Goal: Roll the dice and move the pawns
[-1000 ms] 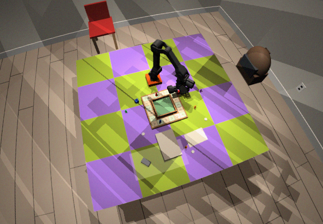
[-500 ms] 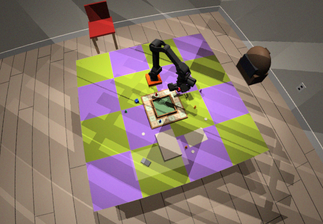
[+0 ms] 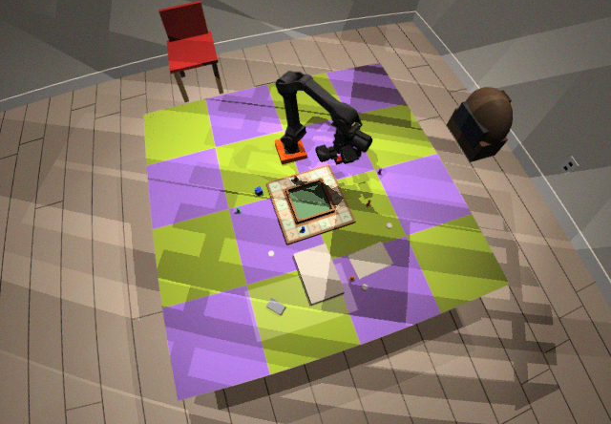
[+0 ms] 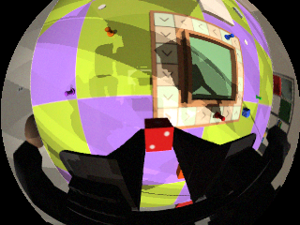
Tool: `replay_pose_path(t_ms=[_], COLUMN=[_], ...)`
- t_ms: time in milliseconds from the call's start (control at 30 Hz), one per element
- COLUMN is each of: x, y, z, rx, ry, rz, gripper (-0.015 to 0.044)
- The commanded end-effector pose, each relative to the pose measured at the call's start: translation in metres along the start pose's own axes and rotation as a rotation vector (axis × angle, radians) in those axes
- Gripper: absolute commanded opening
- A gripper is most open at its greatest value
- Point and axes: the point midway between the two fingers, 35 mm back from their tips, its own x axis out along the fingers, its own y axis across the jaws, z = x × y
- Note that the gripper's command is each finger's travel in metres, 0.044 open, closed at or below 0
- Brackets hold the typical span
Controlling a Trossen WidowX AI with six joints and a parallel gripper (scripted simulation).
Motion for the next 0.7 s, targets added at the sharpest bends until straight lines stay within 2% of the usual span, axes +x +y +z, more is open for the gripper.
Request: replay_pose_path(t_ms=[0,667], x=[-0.007,0.012], y=[-0.002,-0.065], z=[0.0,0.054], rx=[-0.004,0.012], ry=[-0.008,-0.012], rz=[0.001,-0.009], gripper=[0.0,0.0])
